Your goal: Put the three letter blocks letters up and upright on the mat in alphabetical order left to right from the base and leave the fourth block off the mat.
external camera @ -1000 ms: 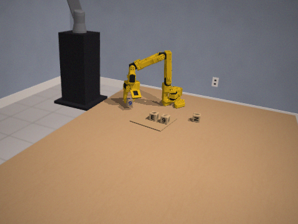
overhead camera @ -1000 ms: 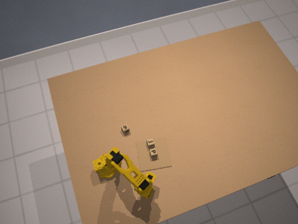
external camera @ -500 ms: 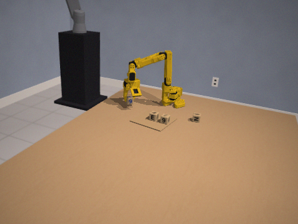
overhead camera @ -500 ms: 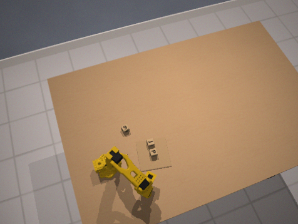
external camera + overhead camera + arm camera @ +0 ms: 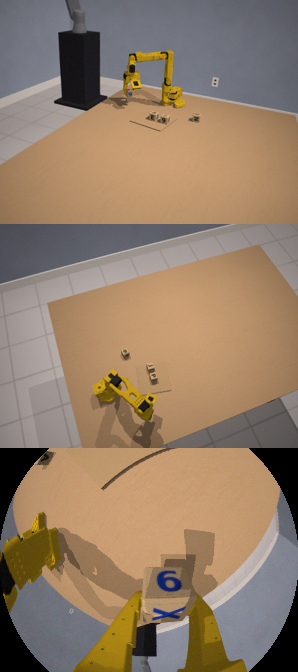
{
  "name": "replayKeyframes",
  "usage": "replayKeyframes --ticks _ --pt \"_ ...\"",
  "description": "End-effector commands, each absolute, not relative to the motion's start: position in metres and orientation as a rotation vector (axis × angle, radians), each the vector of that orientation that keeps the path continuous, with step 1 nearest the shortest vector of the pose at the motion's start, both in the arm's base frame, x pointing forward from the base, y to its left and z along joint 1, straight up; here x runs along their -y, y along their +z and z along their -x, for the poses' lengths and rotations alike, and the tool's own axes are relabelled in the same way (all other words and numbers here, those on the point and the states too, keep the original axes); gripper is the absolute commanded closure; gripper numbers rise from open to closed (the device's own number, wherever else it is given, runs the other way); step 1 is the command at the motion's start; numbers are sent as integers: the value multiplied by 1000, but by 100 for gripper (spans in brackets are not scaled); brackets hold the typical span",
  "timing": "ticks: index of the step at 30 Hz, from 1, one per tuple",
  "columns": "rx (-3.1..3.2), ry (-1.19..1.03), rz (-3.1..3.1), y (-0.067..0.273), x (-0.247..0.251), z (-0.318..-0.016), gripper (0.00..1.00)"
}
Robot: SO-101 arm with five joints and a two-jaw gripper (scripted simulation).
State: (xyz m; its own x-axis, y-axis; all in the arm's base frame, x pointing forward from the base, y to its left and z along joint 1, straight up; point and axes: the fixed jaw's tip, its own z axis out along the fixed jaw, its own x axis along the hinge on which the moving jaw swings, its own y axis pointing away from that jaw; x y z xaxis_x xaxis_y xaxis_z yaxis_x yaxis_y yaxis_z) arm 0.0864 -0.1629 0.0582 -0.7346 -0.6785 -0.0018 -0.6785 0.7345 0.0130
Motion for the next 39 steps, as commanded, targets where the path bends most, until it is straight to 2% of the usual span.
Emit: replayKeyframes --ticks 1,11,21,23,29,39 --pt "2932 97 -1147 75 168 -90 100" --pt "2917 96 -1186 75 166 -95 100" --pt "2678 93 -1676 72 125 -146 100" --pt "2678 93 -1676 72 125 -146 100" --pt "2453 89 -2002 70 85 -173 100" --pt "2330 86 -2150 69 64 -182 100"
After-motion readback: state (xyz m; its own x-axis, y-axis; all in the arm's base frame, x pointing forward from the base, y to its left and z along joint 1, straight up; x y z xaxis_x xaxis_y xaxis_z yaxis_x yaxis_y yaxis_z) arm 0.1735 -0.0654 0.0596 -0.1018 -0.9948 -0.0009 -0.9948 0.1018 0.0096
